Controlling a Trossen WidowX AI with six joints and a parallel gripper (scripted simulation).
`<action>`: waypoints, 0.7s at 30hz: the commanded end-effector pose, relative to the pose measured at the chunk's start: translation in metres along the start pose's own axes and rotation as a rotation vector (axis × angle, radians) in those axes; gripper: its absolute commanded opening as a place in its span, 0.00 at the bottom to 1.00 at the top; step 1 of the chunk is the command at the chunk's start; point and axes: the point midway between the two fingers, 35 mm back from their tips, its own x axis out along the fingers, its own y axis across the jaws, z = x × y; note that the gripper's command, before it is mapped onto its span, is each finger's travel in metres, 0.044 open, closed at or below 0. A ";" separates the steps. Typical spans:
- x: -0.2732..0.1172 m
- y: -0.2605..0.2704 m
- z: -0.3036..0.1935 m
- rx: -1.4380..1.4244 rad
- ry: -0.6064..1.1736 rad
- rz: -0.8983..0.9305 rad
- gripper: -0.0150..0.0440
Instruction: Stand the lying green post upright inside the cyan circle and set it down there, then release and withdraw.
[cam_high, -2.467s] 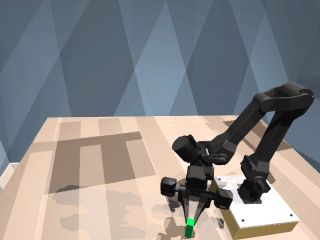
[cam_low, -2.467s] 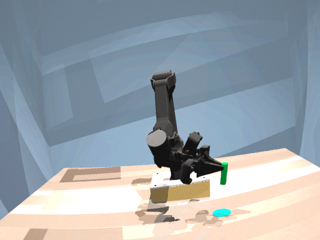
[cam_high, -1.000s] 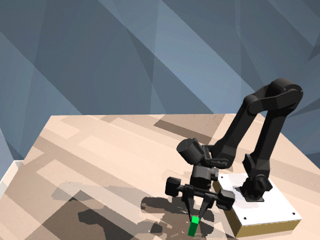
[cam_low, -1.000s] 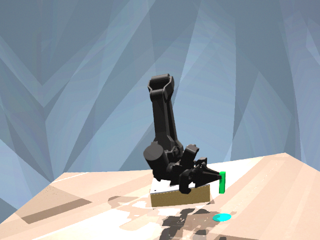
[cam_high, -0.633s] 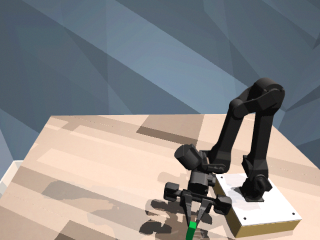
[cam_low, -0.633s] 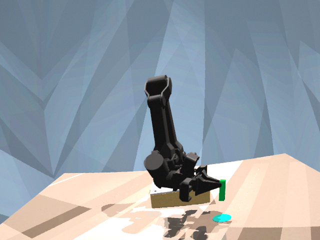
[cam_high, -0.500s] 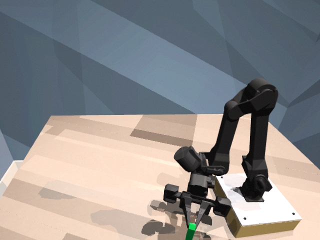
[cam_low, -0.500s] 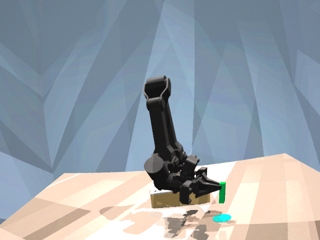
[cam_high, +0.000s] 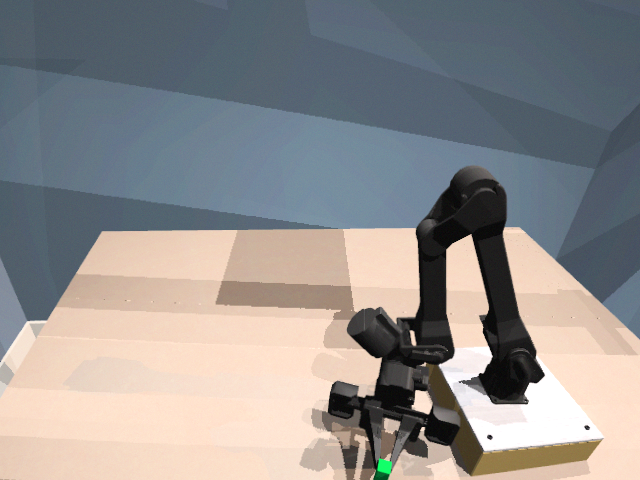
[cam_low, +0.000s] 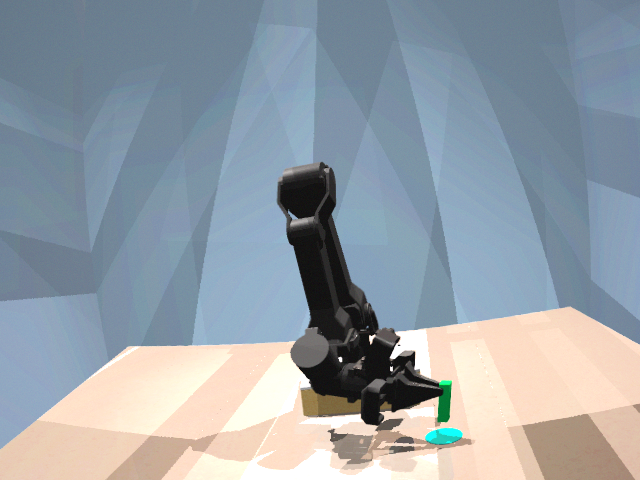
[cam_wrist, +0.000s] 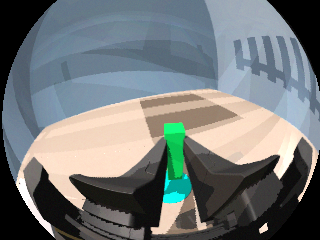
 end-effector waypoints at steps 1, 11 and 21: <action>0.000 0.004 -0.007 0.002 -0.002 0.003 0.29; 0.002 0.005 -0.021 0.003 -0.001 0.002 0.29; 0.003 0.005 -0.030 0.004 0.001 0.000 0.29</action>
